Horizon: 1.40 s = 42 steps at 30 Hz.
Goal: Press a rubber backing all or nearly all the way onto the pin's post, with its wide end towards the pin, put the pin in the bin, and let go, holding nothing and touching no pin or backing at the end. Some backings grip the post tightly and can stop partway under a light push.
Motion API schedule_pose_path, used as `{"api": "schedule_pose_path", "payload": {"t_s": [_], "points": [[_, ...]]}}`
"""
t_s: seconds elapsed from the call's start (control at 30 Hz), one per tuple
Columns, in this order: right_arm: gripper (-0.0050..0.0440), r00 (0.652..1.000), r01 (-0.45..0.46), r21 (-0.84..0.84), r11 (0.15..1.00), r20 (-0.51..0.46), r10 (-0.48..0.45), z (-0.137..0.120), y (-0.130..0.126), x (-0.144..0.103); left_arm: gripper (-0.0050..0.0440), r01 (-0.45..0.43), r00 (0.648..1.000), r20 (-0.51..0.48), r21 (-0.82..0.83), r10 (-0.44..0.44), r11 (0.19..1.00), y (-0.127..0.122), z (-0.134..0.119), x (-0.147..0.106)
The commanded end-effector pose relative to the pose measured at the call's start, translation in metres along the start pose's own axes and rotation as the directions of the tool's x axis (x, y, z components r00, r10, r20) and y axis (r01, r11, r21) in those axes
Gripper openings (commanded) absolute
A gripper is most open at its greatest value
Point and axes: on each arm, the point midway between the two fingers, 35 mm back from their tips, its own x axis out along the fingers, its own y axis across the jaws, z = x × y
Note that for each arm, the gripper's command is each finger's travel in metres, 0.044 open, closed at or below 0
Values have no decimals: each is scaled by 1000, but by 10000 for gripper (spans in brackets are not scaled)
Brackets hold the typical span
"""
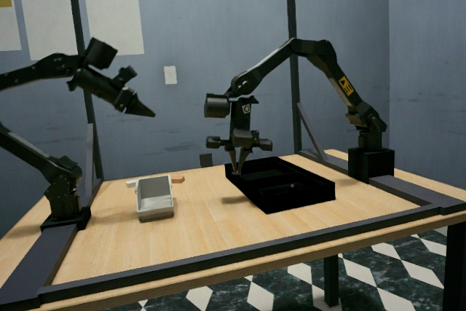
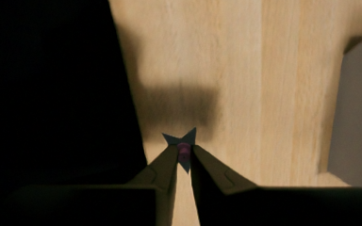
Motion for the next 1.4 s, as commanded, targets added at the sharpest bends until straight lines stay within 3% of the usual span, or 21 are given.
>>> {"api": "schedule_pose_path", "payload": {"t_s": [0.0,0.17,0.33,0.8,0.93,1.2,1.37], "points": [[440,999,14,20,1000,29,-14,-24,-6,-14,-50,-23,1000,-5,14,23,1000,-20,2,6],[440,997,50,44,998,48,-52,-56,-10,-19,-50,-99,995,2,-11,99,995,-26,-2,31],[440,996,67,55,996,55,-70,-71,-11,-19,-50,-141,990,5,-24,141,990,-27,-5,44],[440,996,68,56,996,52,-71,-72,-11,-19,-50,-133,991,4,-27,134,991,-22,-6,37],[440,996,67,55,996,52,-70,-71,-11,-18,-50,-170,985,1,-26,170,985,-14,-7,60],[440,996,71,53,996,60,-74,-69,-11,-20,-50,-141,990,3,-26,141,990,-21,-6,55],[440,996,71,53,996,60,-74,-69,-11,-20,-50,-166,986,1,-26,166,986,-15,-7,67]]}}
